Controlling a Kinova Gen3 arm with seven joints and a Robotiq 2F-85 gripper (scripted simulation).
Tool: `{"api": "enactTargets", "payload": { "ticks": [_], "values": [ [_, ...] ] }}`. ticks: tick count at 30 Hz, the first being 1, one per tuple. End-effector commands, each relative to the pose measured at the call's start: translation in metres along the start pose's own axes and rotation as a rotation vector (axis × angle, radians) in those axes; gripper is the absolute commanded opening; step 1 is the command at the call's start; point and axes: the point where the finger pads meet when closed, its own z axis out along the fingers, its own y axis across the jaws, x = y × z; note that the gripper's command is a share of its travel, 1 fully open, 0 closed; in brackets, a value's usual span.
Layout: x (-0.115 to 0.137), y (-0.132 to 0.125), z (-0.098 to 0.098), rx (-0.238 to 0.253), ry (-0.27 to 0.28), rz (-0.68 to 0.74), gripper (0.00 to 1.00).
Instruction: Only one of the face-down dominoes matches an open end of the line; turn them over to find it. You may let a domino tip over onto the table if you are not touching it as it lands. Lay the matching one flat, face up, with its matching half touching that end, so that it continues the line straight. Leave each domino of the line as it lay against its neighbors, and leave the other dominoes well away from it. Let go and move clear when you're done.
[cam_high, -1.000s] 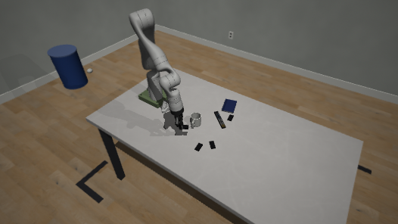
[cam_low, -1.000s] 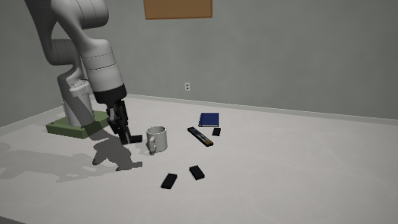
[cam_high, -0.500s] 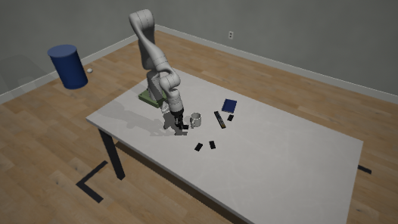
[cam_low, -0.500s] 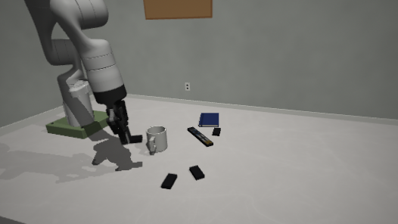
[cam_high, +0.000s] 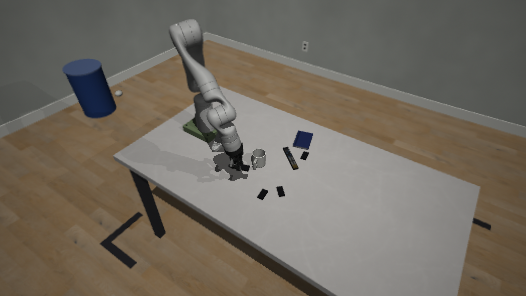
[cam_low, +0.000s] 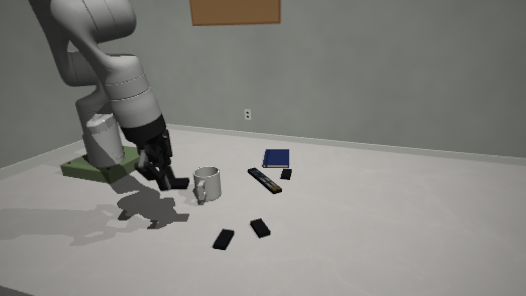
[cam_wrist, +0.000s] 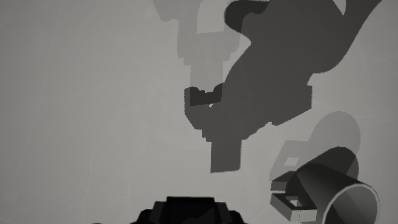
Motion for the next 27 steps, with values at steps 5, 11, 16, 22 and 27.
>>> {"api": "enactTargets", "payload": {
  "ticks": [5, 11, 16, 22, 27],
  "values": [
    [0.0001, -0.0011, -0.0005, -0.171, 0.009, 0.234, 0.31],
    [0.0001, -0.0015, -0.0007, -0.356, 0.012, 0.493, 0.31],
    [-0.0001, -0.0018, -0.0009, -0.44, 0.01, 0.613, 0.31],
    [-0.0004, -0.0025, -0.0012, -0.666, 0.012, 0.928, 0.31],
    [-0.0005, -0.0027, -0.0011, -0.823, 0.012, 1.147, 0.31]
  ]
}}
